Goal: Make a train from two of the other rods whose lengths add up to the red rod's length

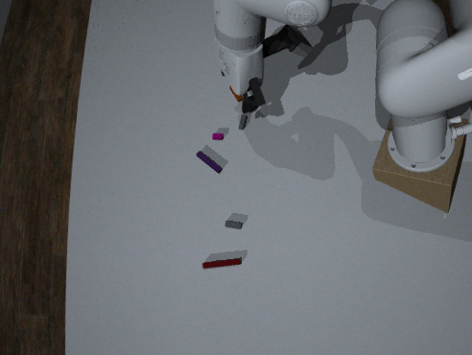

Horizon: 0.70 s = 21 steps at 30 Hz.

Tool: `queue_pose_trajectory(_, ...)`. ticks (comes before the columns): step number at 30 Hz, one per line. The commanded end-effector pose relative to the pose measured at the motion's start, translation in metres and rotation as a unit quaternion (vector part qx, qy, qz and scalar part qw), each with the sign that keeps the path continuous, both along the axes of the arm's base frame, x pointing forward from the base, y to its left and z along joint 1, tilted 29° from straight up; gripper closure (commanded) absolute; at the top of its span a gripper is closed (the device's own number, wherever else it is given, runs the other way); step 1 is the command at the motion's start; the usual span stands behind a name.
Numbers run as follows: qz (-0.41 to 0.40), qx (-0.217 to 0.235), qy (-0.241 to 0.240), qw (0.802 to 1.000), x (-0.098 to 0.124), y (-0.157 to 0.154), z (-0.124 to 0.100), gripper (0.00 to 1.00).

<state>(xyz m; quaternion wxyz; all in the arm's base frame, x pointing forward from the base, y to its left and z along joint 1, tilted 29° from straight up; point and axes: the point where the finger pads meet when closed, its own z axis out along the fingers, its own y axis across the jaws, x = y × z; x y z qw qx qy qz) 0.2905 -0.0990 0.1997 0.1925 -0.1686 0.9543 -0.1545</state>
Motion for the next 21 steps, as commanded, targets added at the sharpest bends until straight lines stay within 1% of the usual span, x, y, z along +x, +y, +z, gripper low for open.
queue_pose_trajectory(1,-0.076,0.029,-0.019,0.996,0.002,-0.005,0.001,0.00)
queue_pose_trajectory(8,-0.162,0.070,-0.042,0.983,0.003,-0.011,0.001,0.00)
queue_pose_trajectory(15,-0.254,0.114,-0.067,0.958,0.004,-0.018,0.001,0.00)
queue_pose_trajectory(17,-0.254,0.114,-0.067,0.958,0.004,-0.018,0.001,0.00)
queue_pose_trajectory(18,-0.291,0.132,-0.077,0.944,0.004,-0.021,0.001,0.00)
queue_pose_trajectory(21,-0.322,0.146,-0.086,0.932,0.004,-0.023,0.001,0.00)
